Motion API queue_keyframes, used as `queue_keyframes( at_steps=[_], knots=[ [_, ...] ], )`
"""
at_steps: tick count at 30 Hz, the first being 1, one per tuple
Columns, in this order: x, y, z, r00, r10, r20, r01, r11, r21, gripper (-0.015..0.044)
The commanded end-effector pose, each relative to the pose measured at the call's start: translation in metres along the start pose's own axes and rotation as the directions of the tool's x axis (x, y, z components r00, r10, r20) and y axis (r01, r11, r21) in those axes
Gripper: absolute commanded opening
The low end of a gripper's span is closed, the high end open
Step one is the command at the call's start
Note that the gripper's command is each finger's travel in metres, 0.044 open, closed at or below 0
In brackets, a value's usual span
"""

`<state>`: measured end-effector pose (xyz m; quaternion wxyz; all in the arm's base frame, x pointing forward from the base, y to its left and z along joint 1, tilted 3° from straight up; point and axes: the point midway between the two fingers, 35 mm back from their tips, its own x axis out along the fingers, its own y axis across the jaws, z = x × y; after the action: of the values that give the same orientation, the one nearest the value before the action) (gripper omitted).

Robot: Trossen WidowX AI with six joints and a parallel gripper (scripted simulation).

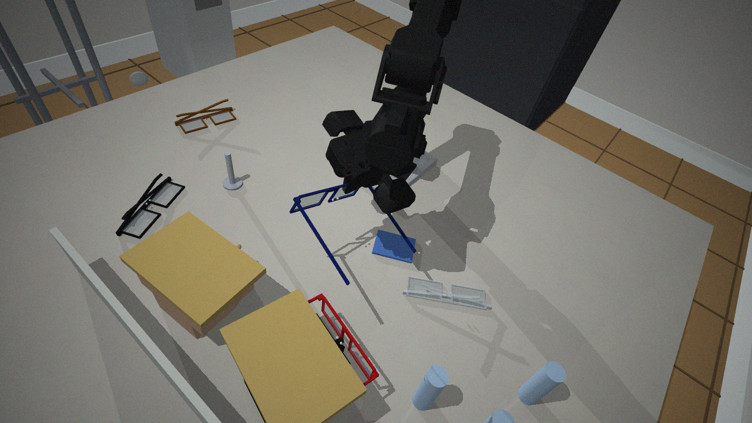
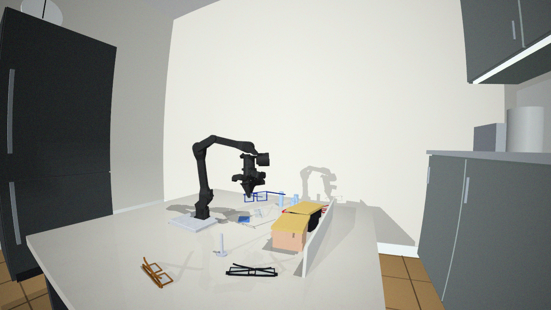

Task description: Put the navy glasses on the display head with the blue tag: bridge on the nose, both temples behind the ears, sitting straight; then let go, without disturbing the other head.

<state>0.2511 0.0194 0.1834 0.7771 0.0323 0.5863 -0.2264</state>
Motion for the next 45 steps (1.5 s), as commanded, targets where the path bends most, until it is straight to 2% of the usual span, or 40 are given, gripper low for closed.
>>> queue_keyframes(
  at_steps=[1,11,22,33,45],
  knots=[
    [-0.005,0.004,-0.005,1.000,-0.007,0.030,0.004,0.995,0.102,0.0000],
    [-0.018,0.016,-0.015,0.994,-0.008,0.106,-0.029,0.941,0.338,0.0000],
    [-0.032,0.027,-0.026,0.981,0.007,0.193,-0.118,0.813,0.570,0.0000],
    [-0.047,0.037,-0.038,0.959,0.038,0.280,-0.243,0.619,0.747,0.0000],
    [-0.063,0.045,-0.051,0.925,0.089,0.370,-0.378,0.341,0.861,0.0000]
  ],
)
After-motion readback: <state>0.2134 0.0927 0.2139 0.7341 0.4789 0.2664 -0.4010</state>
